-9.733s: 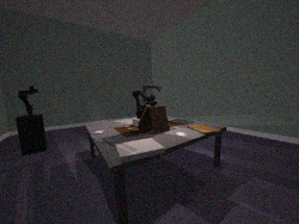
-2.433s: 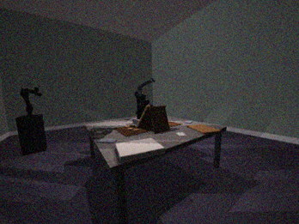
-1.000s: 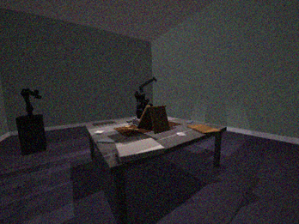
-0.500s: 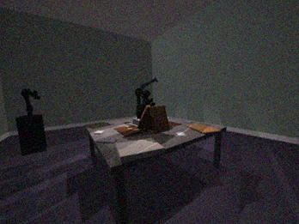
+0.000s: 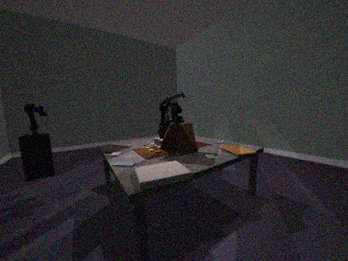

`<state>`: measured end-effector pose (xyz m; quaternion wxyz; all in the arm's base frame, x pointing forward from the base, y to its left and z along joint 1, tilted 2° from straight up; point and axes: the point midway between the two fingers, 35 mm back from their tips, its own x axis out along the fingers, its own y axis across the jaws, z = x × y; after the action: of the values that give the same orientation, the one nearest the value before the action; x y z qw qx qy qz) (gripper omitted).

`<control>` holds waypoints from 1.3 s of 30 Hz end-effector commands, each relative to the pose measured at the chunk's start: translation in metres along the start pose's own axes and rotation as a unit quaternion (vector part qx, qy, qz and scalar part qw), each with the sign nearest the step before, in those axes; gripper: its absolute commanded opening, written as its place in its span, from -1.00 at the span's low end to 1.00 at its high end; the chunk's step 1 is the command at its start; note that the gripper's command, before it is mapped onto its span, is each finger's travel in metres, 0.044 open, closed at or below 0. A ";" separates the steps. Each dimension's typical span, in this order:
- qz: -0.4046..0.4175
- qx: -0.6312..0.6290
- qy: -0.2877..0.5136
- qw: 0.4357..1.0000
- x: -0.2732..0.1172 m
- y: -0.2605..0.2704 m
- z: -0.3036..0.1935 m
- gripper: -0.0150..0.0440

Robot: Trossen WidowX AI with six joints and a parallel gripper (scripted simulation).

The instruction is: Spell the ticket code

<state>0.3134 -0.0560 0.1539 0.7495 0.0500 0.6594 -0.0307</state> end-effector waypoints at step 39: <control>-0.002 0.003 0.003 1.000 0.017 -0.001 0.013 -0.49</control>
<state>0.3267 -0.0572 0.1408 0.7480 0.0499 0.6611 -0.0305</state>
